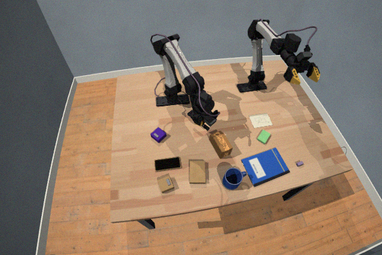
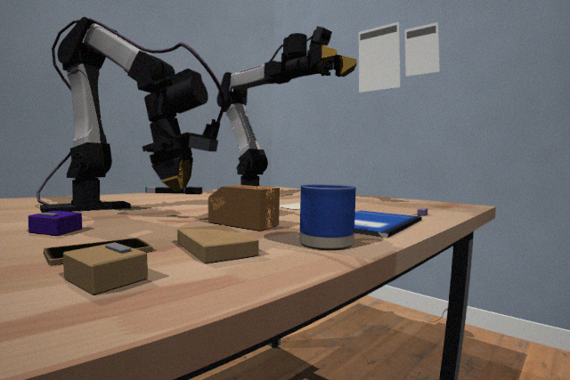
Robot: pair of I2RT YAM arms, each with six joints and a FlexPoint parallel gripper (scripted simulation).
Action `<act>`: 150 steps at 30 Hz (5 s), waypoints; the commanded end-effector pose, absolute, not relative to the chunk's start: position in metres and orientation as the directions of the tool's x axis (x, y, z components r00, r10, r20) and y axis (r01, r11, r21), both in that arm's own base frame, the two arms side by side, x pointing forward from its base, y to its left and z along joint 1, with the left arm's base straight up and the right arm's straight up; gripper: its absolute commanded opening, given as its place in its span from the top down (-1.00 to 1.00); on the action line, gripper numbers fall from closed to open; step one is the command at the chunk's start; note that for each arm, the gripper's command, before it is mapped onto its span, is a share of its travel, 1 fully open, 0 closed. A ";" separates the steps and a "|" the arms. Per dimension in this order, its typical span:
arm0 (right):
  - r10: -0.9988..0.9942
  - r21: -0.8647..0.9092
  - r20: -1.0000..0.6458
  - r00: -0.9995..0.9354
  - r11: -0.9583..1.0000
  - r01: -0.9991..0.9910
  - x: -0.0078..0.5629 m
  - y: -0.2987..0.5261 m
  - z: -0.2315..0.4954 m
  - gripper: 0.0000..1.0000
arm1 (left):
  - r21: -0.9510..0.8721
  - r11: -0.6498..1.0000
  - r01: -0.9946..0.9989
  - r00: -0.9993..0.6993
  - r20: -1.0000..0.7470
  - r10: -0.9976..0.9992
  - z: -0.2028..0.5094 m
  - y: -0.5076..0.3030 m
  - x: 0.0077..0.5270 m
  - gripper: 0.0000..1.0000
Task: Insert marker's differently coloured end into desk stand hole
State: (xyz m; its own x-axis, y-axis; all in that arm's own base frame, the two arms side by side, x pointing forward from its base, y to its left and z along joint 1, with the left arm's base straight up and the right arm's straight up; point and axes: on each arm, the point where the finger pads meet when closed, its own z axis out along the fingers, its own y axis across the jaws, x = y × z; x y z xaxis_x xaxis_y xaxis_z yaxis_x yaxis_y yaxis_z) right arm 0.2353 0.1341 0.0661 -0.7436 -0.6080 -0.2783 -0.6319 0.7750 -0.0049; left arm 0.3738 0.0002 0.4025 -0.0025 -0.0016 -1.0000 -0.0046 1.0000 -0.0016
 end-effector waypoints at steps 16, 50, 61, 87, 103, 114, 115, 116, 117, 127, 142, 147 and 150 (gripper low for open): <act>-0.611 0.015 -0.265 -0.746 0.771 -0.637 0.233 0.144 0.081 1.00 | 0.005 1.000 -0.003 0.069 -0.998 0.005 0.431 0.001 0.369 -1.00; -0.562 -0.011 -0.165 -0.810 0.823 -0.569 0.092 0.288 0.085 1.00 | 0.005 1.000 -0.003 0.069 -0.998 0.005 0.431 0.001 0.369 -1.00; -0.567 -0.019 -0.172 -0.806 0.820 -0.572 0.029 0.311 0.084 1.00 | 0.005 1.000 -0.003 0.069 -0.998 0.005 0.431 0.001 0.369 -1.00; -0.567 -0.022 -0.250 -0.785 0.814 -0.581 -0.146 0.302 0.081 1.00 | 0.005 1.000 -0.003 0.069 -0.998 0.005 0.431 0.001 0.369 -1.00; -0.600 -0.002 -0.259 -0.757 0.784 -0.621 -0.197 0.283 0.080 1.00 | 0.005 1.000 -0.003 0.069 -0.998 0.005 0.431 0.001 0.369 -1.00; -0.599 0.005 -0.259 -0.757 0.783 -0.621 -0.197 0.284 0.058 1.00 | 0.005 1.000 -0.003 0.069 -0.998 0.005 0.431 0.001 0.369 -1.00; -0.597 0.006 -0.260 -0.759 0.785 -0.619 -0.196 0.284 0.057 1.00 | 0.005 1.000 -0.003 0.069 -0.998 0.005 0.431 0.001 0.369 -1.00; -0.594 0.018 -0.259 -0.761 0.785 -0.619 -0.196 0.285 0.060 1.00 | 0.005 1.000 -0.003 0.069 -0.998 0.005 0.431 0.001 0.369 -1.00; -0.594 0.022 -0.260 -0.761 0.785 -0.620 -0.198 0.286 0.059 1.00 | 0.005 1.000 -0.003 0.069 -0.998 0.005 0.431 0.001 0.369 -1.00; -0.607 0.019 -0.263 -0.750 0.774 -0.633 -0.201 0.282 0.048 1.00 | 0.005 1.000 -0.003 0.069 -0.998 0.005 0.431 0.001 0.369 -1.00; -0.609 0.004 -0.267 -0.747 0.774 -0.633 -0.200 0.280 0.025 1.00 | 0.005 1.000 -0.003 0.069 -0.998 0.005 0.431 0.001 0.369 -1.00; -0.604 0.014 -0.260 -0.754 0.778 -0.628 -0.200 0.283 0.021 1.00 | 0.005 1.000 -0.003 0.069 -0.998 0.005 0.431 0.001 0.369 -1.00; -0.599 0.017 -0.259 -0.758 0.782 -0.624 -0.198 0.283 0.019 1.00 | 0.005 1.000 -0.003 0.069 -0.998 0.005 0.431 0.001 0.369 -1.00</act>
